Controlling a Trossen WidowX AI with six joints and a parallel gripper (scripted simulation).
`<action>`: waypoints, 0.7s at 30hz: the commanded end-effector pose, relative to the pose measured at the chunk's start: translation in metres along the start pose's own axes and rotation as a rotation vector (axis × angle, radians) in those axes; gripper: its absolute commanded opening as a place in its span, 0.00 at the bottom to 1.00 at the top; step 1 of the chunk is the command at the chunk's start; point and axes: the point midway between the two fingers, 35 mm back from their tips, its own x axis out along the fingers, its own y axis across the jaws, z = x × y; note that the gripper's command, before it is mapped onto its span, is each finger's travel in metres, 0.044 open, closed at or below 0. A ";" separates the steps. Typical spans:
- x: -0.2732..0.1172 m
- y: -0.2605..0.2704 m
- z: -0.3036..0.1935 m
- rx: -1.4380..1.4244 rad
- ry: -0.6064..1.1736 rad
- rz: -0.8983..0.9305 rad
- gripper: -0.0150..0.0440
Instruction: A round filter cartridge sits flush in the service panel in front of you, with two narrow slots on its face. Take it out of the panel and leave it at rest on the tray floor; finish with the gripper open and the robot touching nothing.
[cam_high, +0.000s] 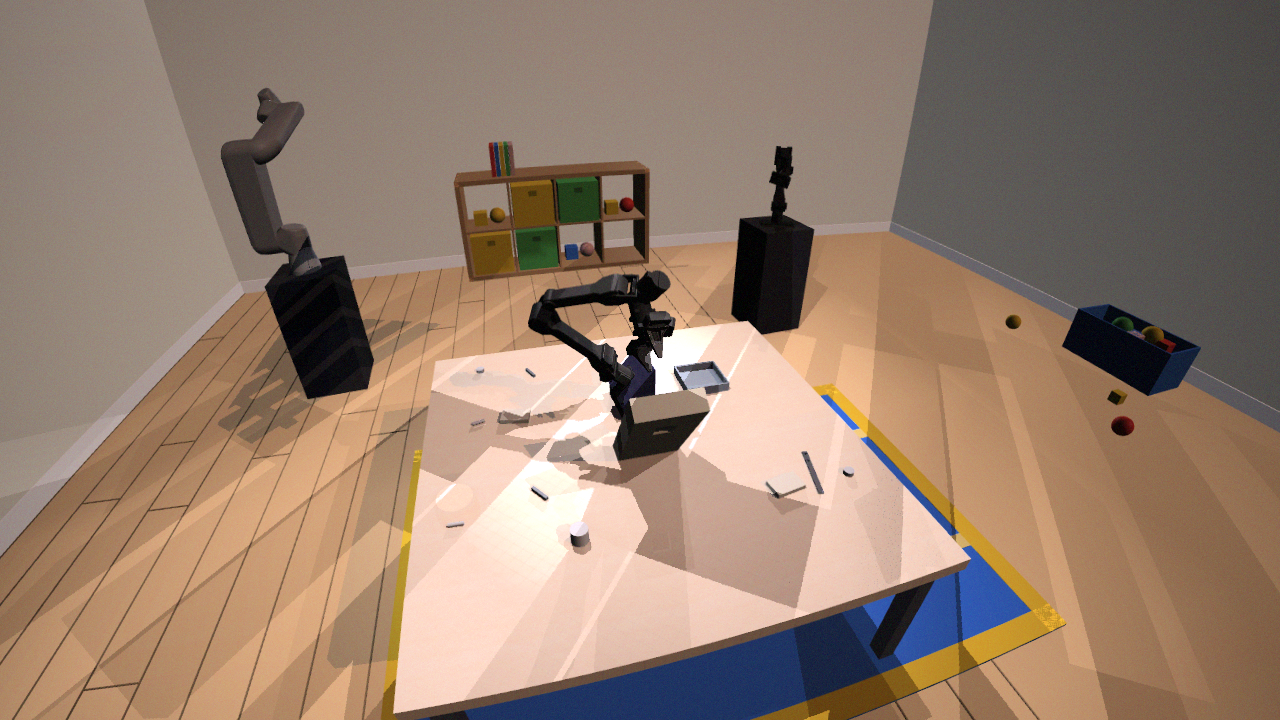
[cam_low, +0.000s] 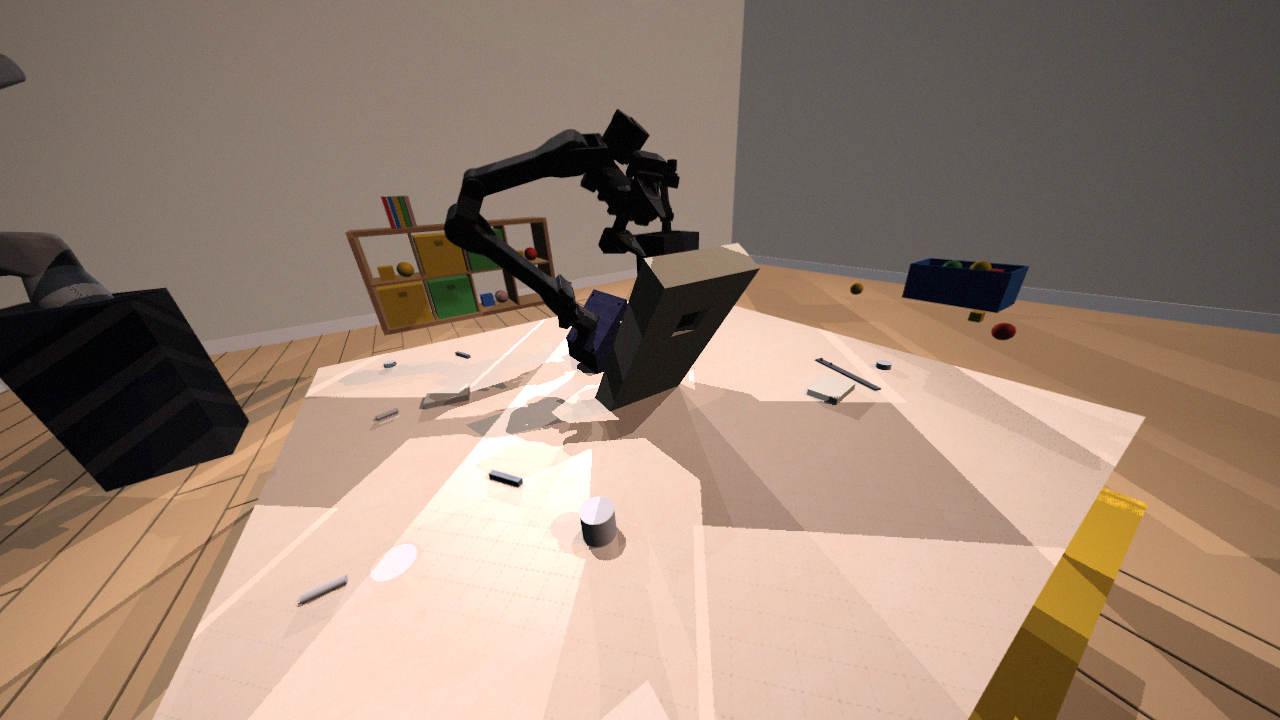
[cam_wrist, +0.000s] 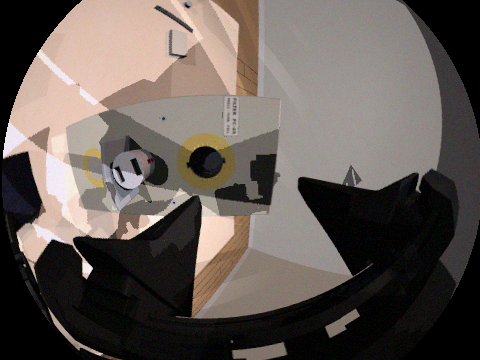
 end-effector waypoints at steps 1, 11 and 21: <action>-0.010 -0.011 -0.003 0.002 0.008 -0.004 1.00; 0.011 0.032 0.011 0.695 0.020 0.161 0.77; 0.024 0.080 0.018 1.316 0.179 0.326 0.77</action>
